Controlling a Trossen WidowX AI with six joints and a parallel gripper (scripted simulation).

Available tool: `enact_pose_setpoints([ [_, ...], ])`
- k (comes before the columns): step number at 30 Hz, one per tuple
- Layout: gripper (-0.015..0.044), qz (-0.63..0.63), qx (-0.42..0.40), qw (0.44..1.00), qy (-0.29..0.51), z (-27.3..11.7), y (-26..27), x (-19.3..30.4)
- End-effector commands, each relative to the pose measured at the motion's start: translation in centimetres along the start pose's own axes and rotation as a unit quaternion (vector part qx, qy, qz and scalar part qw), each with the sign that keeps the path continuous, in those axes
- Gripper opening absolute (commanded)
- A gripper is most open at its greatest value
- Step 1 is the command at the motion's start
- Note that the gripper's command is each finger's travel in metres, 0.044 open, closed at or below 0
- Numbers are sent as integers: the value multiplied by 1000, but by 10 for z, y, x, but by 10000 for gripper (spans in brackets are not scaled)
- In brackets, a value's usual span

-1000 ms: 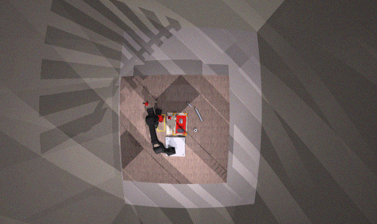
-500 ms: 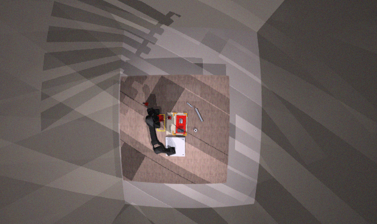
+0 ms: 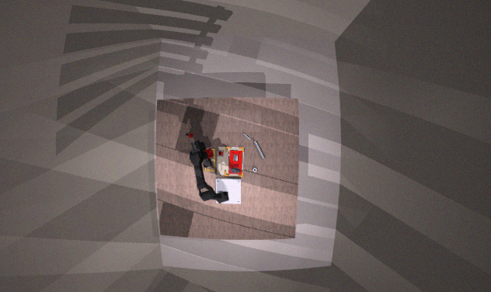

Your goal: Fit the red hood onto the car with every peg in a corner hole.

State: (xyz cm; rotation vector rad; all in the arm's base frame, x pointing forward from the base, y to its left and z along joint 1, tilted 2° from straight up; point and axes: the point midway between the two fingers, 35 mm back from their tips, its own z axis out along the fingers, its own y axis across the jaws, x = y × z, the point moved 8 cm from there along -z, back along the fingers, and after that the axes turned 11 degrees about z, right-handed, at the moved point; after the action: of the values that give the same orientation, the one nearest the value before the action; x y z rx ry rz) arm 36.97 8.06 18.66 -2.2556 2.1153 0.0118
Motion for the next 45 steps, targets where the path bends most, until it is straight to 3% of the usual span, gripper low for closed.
enact_pose_setpoints([
  [1, 0, -39, 2, 999, 1, 0, 0, 0],
  [23, 0, -277, 2, 961, 2, -1, 2, 0],
  [45, 0, -499, 2, 867, 3, -1, 3, 0],
])
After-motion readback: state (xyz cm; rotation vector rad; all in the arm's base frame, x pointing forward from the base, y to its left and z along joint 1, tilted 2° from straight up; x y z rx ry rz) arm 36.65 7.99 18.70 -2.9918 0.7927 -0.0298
